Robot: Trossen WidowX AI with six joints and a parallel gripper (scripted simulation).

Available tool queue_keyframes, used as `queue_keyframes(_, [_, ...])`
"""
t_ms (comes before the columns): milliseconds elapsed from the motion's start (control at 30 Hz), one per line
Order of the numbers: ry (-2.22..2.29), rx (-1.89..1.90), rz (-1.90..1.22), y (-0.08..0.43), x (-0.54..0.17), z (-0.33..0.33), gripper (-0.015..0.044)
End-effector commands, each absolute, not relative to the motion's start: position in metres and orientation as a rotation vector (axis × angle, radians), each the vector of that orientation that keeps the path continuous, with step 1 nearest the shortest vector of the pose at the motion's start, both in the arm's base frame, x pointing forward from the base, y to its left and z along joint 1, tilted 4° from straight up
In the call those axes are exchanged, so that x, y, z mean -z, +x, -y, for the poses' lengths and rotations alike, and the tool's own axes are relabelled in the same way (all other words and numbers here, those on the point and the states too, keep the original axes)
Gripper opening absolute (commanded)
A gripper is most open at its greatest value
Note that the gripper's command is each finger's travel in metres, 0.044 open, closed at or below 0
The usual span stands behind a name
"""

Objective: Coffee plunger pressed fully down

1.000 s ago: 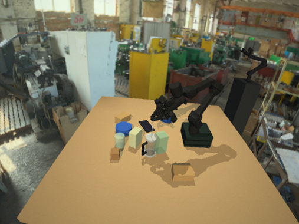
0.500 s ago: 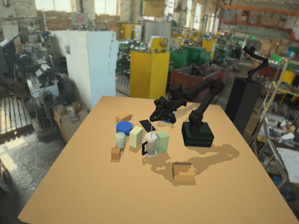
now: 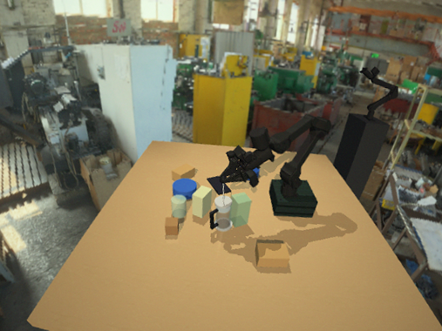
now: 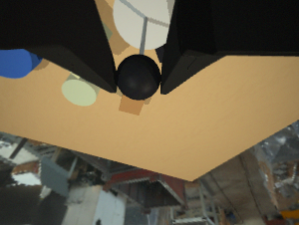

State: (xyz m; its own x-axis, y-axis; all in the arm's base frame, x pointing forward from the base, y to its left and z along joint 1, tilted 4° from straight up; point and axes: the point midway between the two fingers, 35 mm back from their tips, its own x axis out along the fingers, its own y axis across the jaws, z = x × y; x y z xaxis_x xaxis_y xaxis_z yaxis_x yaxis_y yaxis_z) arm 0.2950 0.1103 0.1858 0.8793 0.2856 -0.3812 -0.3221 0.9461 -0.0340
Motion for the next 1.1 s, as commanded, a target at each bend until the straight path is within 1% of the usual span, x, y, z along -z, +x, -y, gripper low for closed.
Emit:
queue_keyframes(0, [-0.115, -0.318, -0.444, 0.293, -0.158, -0.109, 0.0113])
queue_keyframes(1067, [-0.116, -0.318, -0.443, 0.311, -0.112, -0.112, 0.0113])
